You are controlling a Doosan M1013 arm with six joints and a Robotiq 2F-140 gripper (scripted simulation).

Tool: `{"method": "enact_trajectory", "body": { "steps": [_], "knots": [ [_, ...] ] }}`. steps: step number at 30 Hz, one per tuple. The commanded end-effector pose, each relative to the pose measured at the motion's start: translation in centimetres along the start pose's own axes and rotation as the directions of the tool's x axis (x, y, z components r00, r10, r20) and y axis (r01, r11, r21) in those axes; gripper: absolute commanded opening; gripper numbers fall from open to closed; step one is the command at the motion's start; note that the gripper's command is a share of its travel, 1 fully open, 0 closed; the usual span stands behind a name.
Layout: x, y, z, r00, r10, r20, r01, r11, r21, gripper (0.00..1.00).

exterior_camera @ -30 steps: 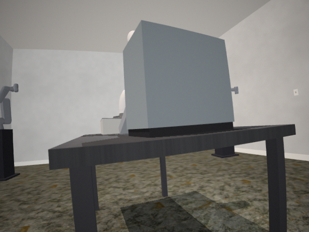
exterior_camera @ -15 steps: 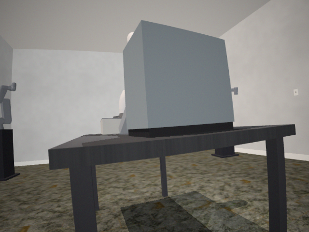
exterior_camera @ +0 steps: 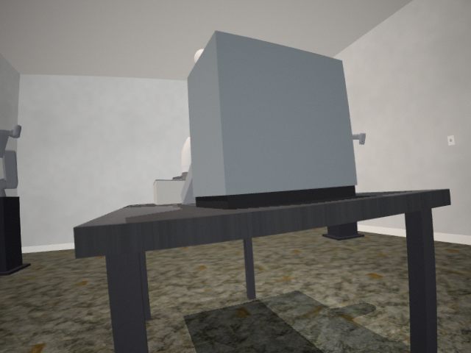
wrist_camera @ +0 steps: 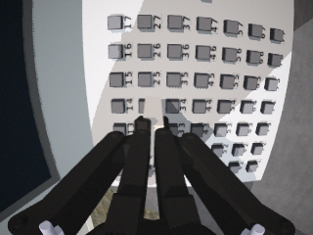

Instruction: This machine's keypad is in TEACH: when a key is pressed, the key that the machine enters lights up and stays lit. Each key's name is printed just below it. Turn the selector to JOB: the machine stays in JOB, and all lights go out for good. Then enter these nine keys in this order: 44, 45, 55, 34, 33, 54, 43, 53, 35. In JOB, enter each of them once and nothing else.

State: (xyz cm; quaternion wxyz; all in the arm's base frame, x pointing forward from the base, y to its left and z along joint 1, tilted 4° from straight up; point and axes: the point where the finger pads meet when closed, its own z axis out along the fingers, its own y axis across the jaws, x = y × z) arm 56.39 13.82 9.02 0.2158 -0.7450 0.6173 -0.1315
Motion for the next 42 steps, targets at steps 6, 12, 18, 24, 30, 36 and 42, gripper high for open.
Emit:
{"method": "enact_trajectory", "body": {
  "steps": [6,12,18,24,30,36,42],
  "knots": [
    [-1.1,-0.9,0.4,1.0,-0.03,0.007,0.03,1.0,-0.004,0.0],
    [-1.1,-0.9,1.1,1.0,-0.03,0.007,0.03,1.0,-0.004,0.0],
    [-1.2,-0.9,1.8,1.0,-0.03,0.007,0.03,1.0,-0.004,0.0],
    [-1.2,-0.9,2.4,1.0,-0.03,0.007,0.03,1.0,-0.004,0.0],
    [-1.2,-0.9,2.5,1.0,-0.03,0.007,0.03,1.0,-0.004,0.0],
    [-1.2,-0.9,2.5,1.0,-0.03,0.007,0.03,1.0,-0.004,0.0],
    [-1.2,-0.9,2.5,1.0,-0.03,0.007,0.03,1.0,-0.004,0.0]
  ]
}}
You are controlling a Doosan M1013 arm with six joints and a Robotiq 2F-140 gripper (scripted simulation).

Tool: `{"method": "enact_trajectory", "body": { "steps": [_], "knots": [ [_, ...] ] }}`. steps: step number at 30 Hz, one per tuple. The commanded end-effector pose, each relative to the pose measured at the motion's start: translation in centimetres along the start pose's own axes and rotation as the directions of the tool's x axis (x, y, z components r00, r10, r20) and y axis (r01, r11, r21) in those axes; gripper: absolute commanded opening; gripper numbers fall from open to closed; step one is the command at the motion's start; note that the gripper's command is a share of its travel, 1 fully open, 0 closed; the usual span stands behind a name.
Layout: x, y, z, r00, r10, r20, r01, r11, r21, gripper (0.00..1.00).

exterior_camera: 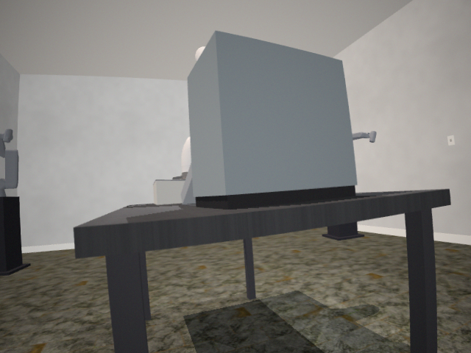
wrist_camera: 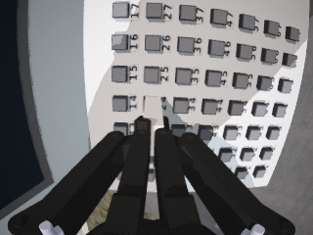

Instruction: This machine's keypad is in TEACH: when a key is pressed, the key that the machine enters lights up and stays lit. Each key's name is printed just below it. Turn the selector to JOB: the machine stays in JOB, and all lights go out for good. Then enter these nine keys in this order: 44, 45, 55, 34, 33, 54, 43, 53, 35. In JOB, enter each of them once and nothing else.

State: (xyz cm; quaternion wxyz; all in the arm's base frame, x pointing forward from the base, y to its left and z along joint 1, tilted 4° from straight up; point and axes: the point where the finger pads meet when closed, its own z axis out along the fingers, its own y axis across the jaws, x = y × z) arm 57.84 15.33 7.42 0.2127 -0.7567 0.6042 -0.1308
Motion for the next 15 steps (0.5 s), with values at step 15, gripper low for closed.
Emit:
{"method": "enact_trajectory", "body": {
  "steps": [15],
  "knots": [
    [-0.08,-0.25,0.42,1.0,0.004,0.001,-0.004,1.0,0.003,0.0]
  ]
}}
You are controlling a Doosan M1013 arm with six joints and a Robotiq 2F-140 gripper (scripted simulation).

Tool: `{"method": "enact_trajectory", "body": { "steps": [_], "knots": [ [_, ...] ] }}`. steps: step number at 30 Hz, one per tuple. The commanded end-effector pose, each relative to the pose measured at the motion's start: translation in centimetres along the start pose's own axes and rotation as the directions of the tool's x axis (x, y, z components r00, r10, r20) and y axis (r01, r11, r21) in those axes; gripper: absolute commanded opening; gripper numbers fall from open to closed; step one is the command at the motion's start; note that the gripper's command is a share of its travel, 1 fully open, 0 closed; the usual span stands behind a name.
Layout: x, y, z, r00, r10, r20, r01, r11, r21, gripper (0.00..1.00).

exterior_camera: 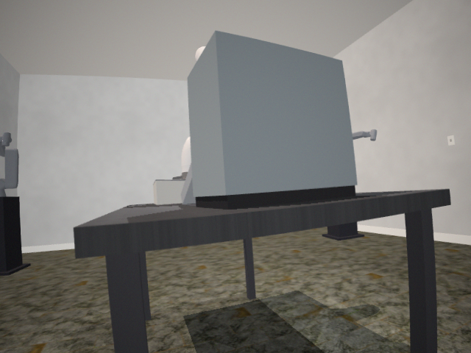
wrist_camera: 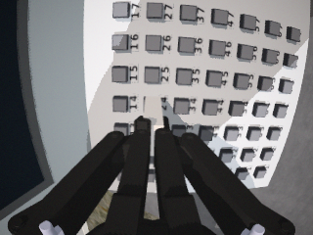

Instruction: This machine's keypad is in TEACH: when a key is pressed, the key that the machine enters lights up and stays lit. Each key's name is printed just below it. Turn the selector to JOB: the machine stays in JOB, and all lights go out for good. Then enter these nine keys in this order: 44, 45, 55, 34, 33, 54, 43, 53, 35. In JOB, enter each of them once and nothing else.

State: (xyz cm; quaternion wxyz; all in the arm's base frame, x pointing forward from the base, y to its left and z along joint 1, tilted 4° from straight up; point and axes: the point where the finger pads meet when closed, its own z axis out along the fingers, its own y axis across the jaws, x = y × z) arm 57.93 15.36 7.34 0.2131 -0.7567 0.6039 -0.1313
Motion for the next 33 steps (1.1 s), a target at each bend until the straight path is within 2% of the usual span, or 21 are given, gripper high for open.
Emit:
{"method": "enact_trajectory", "body": {
  "steps": [1,33],
  "knots": [
    [-0.1,-0.2,0.3,1.0,0.005,0.001,-0.005,1.0,0.002,0.0],
    [-0.1,-0.2,1.5,1.0,0.005,0.001,-0.005,1.0,0.002,0.0]
  ]
}}
